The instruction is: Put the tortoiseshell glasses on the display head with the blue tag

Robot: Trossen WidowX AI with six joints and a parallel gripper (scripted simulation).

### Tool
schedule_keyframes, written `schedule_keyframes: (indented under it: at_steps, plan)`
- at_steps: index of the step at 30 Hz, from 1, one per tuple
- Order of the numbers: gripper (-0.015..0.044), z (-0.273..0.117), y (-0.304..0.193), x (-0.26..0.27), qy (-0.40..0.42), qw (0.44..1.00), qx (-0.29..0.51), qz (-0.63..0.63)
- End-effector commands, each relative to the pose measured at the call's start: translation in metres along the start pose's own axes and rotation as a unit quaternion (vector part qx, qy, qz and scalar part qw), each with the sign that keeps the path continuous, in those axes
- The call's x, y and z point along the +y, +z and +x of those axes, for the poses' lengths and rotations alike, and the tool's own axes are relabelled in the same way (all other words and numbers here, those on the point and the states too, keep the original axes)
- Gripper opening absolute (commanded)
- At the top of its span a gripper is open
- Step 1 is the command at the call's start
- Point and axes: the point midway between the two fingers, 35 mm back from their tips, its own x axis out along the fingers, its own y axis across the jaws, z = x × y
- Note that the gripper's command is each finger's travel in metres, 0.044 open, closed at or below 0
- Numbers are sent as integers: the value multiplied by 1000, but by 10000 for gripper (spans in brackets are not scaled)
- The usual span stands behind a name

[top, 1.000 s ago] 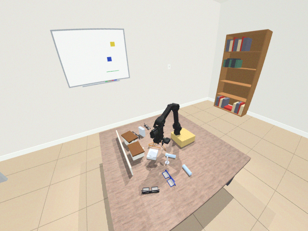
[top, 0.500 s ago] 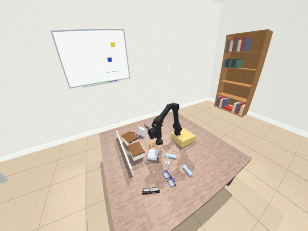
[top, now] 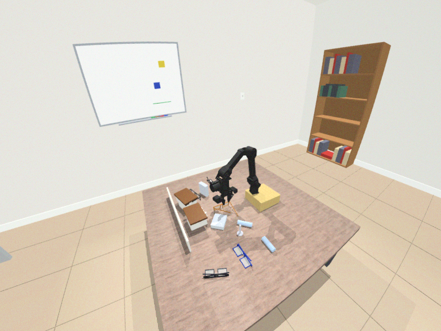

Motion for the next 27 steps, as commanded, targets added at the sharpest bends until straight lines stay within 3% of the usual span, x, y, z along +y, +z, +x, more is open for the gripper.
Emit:
schedule_keyframes:
  at_steps: [1, 14, 27]
  plan:
    - [200, 12, 36, -25, 8, 882, -7, 471]
    - [200, 23, 56, -46, 9, 630, -6, 776]
    - [200, 23, 56, -46, 9, 617, -6, 787]
